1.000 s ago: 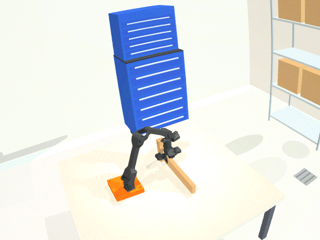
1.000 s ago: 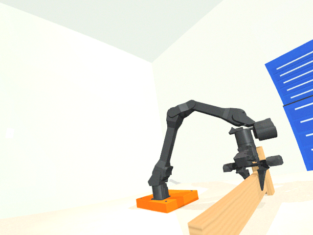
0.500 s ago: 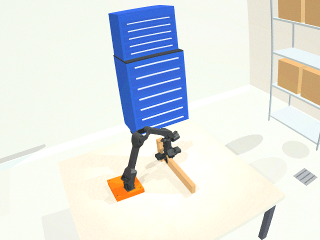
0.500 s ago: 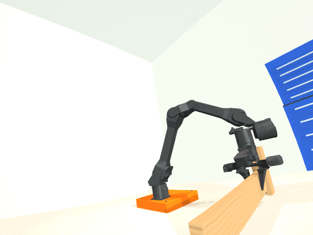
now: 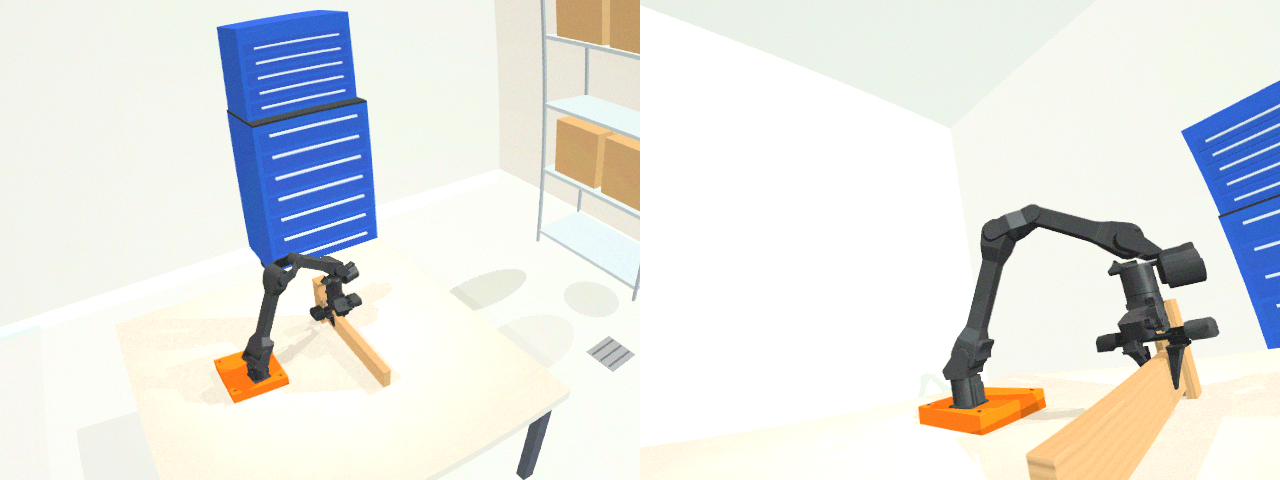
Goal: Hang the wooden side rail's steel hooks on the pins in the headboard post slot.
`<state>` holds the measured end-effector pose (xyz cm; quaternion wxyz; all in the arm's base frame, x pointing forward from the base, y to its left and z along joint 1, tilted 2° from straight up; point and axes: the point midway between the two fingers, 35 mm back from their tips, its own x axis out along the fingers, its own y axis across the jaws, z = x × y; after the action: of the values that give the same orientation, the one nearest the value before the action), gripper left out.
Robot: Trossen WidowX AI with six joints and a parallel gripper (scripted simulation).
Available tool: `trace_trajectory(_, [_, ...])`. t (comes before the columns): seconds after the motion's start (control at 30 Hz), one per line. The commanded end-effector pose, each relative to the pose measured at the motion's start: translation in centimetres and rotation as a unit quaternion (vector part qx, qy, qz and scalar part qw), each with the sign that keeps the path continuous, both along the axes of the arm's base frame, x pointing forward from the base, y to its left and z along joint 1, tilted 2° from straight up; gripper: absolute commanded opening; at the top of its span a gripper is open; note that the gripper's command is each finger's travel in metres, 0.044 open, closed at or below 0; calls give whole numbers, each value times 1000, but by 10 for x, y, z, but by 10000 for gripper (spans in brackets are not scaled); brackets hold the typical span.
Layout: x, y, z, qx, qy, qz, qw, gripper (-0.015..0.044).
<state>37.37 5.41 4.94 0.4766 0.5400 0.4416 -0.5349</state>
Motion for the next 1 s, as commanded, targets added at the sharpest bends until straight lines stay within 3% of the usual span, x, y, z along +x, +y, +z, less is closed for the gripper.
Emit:
trace_trajectory(0.0, [1, 2, 2, 3, -3, -1, 1000, 0])
trace_trajectory(0.97, [3, 4, 4, 3, -3, -1, 1000, 0])
